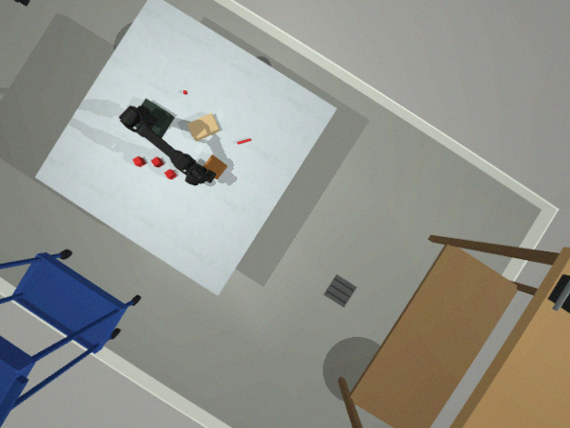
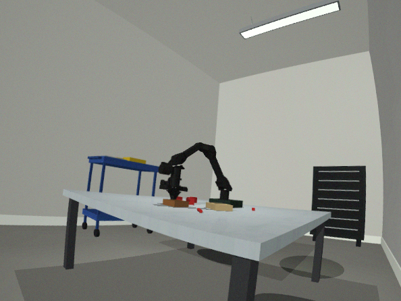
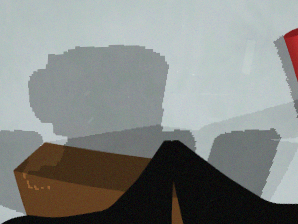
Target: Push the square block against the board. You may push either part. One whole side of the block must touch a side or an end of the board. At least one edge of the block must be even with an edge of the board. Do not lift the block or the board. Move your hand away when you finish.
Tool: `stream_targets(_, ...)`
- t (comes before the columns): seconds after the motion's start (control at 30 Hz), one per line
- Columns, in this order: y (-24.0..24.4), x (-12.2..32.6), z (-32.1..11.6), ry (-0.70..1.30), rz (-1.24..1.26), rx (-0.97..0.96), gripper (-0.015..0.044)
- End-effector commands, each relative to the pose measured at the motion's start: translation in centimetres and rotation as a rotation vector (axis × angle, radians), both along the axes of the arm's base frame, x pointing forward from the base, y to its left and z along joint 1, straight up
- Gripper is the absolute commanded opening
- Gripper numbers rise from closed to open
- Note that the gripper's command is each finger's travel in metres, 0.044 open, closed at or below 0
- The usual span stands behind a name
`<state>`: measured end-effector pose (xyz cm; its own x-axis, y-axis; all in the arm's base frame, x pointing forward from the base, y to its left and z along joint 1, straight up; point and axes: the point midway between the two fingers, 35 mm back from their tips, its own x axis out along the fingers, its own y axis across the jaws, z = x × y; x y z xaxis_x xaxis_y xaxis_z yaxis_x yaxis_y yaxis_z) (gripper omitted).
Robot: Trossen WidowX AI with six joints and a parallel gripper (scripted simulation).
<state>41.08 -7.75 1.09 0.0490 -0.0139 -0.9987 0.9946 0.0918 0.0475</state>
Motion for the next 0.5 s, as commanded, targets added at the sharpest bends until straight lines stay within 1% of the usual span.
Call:
stream_targets(0.0, 0.9, -0.2, -0.2, 0.007, 0.004, 0.006, 0.0000)
stream_targets(0.47, 2.7, 0.0, -0.2, 0.006, 0.004, 0.008, 0.0000)
